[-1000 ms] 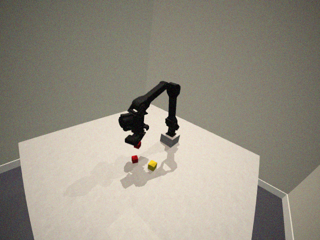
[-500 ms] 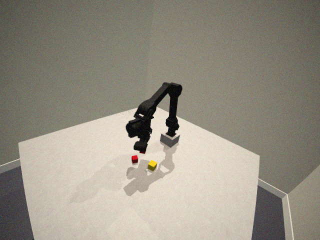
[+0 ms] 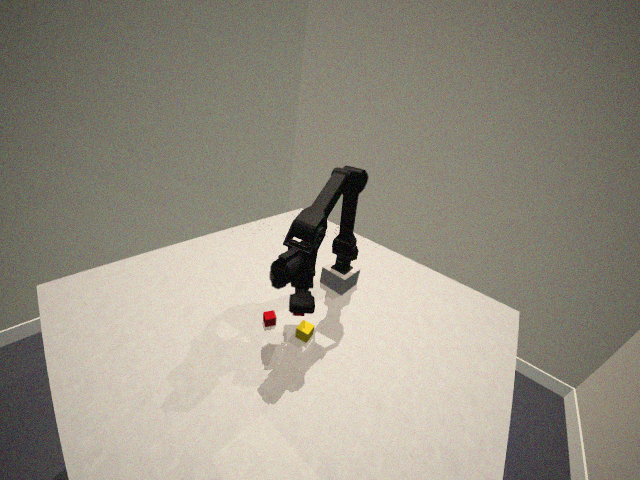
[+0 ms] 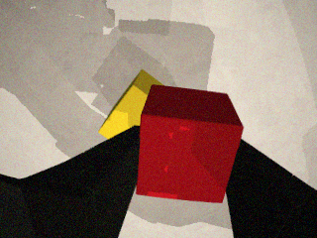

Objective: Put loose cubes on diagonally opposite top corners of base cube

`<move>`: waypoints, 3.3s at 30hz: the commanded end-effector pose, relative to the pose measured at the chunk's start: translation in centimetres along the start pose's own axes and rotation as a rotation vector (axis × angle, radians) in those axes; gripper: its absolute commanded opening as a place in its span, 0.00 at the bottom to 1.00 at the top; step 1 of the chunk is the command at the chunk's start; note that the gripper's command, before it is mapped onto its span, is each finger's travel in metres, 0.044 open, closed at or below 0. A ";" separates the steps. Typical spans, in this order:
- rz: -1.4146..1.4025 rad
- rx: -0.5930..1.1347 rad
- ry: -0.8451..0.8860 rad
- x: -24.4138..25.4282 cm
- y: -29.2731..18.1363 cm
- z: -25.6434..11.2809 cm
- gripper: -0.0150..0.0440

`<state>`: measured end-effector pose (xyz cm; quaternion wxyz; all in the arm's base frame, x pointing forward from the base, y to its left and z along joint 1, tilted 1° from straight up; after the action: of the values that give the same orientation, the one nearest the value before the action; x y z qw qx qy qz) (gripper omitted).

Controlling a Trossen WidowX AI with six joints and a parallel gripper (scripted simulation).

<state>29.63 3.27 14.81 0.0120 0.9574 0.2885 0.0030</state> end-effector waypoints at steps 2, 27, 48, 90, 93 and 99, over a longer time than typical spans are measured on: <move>-0.079 0.003 0.008 0.5 -1.7 0.2 0.43; -0.207 0.004 0.008 1.3 -4.5 2.1 0.43; -0.206 0.004 0.008 1.3 -4.5 3.4 0.43; -0.203 0.000 0.006 1.3 -4.4 0.7 0.60; -0.203 0.000 0.006 1.3 -4.4 0.4 0.60; -0.203 0.000 0.006 1.3 -4.4 0.3 0.60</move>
<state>28.30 7.68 14.09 0.0109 0.9230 0.3847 0.0022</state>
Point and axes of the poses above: the point midway between the two fingers, 35 mm back from their tips, its own z axis out along the fingers, its own x axis across the jaws, y = z × x, the point moved 9 cm from there along -z, back along the fingers, and after that the axes turned 7 degrees about z, right-handed, at the moved point
